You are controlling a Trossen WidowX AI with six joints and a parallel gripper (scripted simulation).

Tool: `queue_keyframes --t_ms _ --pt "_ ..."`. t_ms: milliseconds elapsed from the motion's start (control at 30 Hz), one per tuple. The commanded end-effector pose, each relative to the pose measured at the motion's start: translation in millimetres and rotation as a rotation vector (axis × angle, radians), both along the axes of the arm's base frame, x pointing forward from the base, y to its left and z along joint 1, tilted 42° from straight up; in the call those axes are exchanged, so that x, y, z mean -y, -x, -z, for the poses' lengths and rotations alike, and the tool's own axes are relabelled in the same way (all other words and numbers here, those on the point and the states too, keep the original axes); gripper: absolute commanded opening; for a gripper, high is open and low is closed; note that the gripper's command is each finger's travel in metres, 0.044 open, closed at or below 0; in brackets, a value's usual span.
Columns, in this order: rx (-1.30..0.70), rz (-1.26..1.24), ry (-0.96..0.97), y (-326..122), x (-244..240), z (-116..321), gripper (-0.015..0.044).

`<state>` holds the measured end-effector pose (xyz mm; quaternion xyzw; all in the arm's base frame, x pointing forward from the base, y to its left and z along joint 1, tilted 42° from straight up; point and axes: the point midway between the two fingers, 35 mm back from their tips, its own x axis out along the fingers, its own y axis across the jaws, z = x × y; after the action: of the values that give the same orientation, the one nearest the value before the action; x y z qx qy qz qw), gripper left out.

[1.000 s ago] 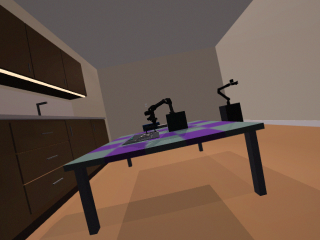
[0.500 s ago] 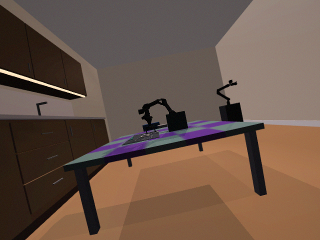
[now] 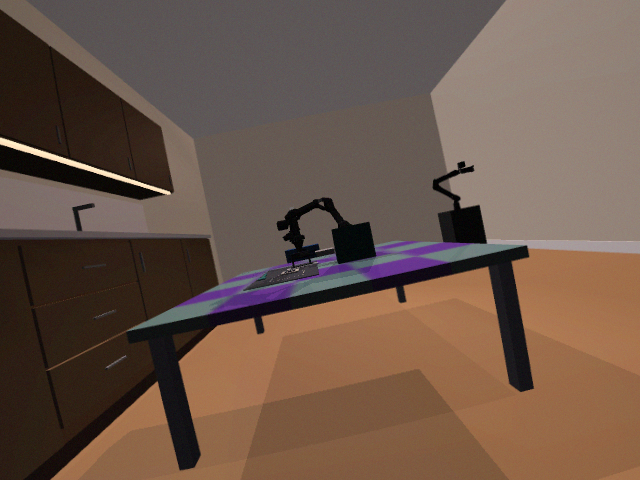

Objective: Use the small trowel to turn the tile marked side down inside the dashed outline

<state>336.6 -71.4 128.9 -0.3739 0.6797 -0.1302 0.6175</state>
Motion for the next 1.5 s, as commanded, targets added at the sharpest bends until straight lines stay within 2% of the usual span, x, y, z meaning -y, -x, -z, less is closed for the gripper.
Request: queue_keyframes --t_ms 0,533,667,833,1467 --pt "-0.006 -0.004 0.004 0.2 4.5 4.7 0.027" --pt "-0.005 -0.004 0.005 -0.4 20.7 21.2 0.027" --pt "-0.005 -0.004 0.005 -0.4 20.7 21.2 0.0165" --pt "-0.005 -0.004 0.005 -0.4 20.7 21.2 0.0132" --pt "-0.009 -0.008 0.005 -0.4 20.7 21.2 0.013"
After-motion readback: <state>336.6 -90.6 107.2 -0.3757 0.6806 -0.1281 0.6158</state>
